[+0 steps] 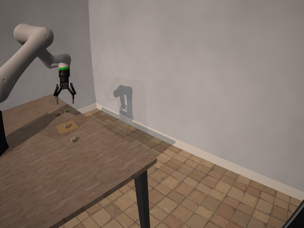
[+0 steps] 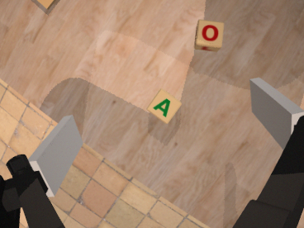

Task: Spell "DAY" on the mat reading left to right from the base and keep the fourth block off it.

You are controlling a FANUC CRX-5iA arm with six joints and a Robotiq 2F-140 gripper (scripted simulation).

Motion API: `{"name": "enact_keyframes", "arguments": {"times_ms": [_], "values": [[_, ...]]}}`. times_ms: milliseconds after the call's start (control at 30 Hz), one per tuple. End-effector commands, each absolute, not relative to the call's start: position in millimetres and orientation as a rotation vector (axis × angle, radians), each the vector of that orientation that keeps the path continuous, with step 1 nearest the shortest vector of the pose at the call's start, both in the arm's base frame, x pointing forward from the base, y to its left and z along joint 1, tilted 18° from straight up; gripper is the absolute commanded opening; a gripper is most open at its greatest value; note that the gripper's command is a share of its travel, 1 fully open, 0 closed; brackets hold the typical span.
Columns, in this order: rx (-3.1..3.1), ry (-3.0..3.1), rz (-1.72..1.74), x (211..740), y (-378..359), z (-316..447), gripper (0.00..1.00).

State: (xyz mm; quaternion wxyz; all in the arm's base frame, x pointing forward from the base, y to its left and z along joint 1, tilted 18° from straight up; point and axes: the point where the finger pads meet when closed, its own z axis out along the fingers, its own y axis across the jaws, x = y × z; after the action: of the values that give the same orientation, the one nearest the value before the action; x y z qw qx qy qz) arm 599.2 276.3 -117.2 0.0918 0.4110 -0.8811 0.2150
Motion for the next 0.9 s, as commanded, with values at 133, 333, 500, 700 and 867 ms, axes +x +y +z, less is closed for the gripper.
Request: {"name": "enact_keyframes", "arguments": {"times_ms": [133, 333, 500, 700, 867], "values": [[1.221, -2.618, 0.639, 599.4, 276.5, -117.0, 1.00], [1.221, -2.618, 0.639, 599.4, 276.5, -117.0, 1.00], [1.221, -2.618, 0.639, 599.4, 276.5, -117.0, 1.00], [1.222, -2.617, 0.638, 599.4, 276.4, -116.8, 1.00], [1.230, -2.612, 0.635, 599.7, 275.6, -115.5, 1.00]]}}
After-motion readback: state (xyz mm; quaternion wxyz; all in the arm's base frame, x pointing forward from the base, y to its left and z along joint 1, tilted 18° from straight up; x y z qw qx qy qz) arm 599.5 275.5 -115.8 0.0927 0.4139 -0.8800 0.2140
